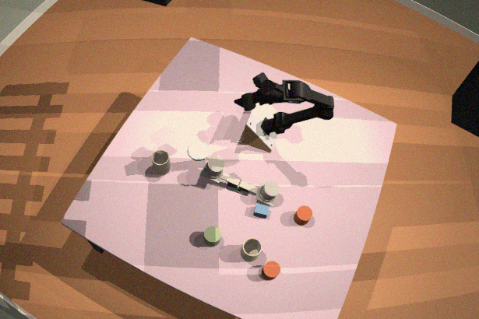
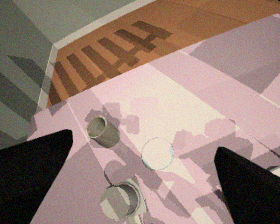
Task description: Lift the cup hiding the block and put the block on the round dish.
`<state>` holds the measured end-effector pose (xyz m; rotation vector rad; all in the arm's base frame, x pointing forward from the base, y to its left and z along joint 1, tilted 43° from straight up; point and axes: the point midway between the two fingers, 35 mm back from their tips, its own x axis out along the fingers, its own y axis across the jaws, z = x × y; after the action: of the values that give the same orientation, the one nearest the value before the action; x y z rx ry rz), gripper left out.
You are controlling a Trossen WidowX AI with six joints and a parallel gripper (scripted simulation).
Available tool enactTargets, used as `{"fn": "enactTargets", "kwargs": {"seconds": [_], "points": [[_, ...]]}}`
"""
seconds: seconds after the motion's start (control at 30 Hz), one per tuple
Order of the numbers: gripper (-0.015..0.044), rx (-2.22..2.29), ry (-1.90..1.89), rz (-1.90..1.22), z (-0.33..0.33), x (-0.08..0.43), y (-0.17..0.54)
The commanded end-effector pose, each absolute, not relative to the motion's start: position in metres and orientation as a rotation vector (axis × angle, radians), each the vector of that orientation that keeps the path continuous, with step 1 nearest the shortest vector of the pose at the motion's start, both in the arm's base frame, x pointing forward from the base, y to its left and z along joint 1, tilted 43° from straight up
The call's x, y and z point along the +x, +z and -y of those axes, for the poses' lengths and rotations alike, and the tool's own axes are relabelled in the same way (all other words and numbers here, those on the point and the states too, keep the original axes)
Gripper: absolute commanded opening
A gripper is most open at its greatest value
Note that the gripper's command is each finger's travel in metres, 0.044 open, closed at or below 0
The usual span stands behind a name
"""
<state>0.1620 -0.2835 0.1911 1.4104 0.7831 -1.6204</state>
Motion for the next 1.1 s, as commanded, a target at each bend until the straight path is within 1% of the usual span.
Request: {"fn": "enactTargets", "kwargs": {"seconds": [0.0, 0.27, 0.53, 1.07], "points": [[0.0440, 1.393, -1.509, -0.900, 0.274, 0.163, 0.179], [0.0440, 1.340, -1.246, -1.086, 0.255, 0.167, 0.160], [0.0440, 1.274, -0.961, -1.207, 0.235, 0.170, 0.144], [0.0440, 1.112, -0.381, -1.257, 0.194, 0.179, 0.121]]}}
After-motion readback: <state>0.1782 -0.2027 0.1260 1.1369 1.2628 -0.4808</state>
